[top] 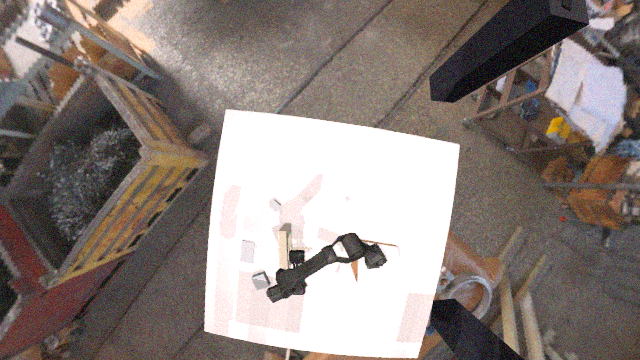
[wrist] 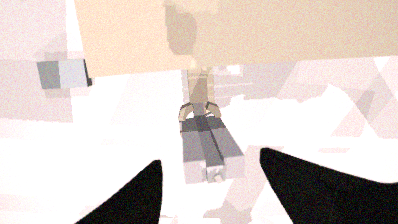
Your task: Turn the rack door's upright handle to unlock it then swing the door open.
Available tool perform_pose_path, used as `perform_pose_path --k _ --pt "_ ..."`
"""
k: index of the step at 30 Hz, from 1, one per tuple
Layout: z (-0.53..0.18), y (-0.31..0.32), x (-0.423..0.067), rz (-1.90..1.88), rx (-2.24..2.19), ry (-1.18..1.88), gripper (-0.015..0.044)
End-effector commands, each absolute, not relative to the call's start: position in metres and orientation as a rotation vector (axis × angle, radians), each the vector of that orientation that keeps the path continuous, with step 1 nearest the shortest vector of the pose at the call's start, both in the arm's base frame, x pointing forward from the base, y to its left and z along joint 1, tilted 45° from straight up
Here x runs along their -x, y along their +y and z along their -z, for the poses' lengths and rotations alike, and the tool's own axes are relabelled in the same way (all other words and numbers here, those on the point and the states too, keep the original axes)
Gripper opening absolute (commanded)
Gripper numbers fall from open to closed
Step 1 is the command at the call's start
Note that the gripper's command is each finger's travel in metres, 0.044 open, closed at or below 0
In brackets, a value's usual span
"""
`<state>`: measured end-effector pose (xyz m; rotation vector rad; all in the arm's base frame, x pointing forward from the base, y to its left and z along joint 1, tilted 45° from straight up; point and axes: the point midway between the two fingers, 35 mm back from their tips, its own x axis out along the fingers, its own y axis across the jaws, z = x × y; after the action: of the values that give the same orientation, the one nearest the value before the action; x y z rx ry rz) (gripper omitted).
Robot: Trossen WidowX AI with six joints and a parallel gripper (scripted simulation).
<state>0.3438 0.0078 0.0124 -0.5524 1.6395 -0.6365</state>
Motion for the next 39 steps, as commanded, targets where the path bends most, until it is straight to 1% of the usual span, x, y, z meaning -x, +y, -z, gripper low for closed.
perform_pose_path --k 1,24,31,39 --pt "-0.008 0.003 -0.342 0.636 0.565 1.641 0.0280" --pt "0.016 -0.020 -0.334 0.639 0.566 1.641 0.0280" --pt "0.016 -0.020 -0.334 0.639 0.566 1.641 0.0096" --pt "0.016 -0.020 -0.334 0.639 0.566 1.641 0.0043"
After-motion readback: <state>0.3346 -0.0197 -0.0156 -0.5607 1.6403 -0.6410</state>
